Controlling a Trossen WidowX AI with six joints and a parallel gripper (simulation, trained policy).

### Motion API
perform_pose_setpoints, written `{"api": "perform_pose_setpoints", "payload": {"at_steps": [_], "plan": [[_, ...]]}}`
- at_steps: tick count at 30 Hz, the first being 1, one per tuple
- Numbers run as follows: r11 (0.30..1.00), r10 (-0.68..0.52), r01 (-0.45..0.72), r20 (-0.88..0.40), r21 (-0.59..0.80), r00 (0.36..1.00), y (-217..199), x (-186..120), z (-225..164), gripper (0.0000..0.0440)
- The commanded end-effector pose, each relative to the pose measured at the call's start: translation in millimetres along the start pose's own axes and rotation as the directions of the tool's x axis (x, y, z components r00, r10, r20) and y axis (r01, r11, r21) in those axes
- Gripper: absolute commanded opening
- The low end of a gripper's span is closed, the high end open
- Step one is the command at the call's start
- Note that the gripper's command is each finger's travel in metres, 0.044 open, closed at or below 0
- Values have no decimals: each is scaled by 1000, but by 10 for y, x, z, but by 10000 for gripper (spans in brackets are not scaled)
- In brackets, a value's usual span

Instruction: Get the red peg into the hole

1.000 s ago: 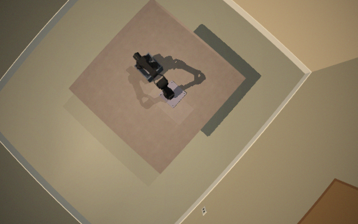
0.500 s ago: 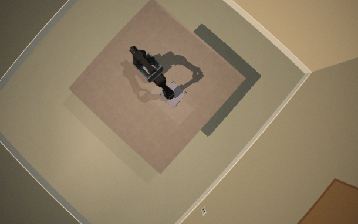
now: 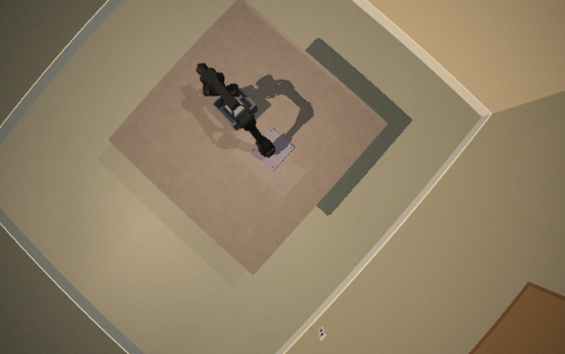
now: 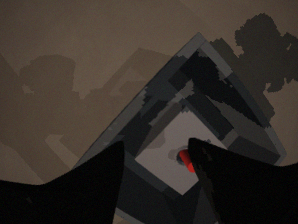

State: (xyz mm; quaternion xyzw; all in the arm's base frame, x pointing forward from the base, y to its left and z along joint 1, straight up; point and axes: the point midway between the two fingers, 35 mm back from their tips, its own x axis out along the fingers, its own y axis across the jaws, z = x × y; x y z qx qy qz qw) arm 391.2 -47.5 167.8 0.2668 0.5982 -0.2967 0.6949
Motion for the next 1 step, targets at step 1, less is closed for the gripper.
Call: {"api": "perform_pose_setpoints", "payload": {"at_steps": [1], "plan": [[1000, -17, 18, -42, 18, 999, 60, -53, 4, 226]]}}
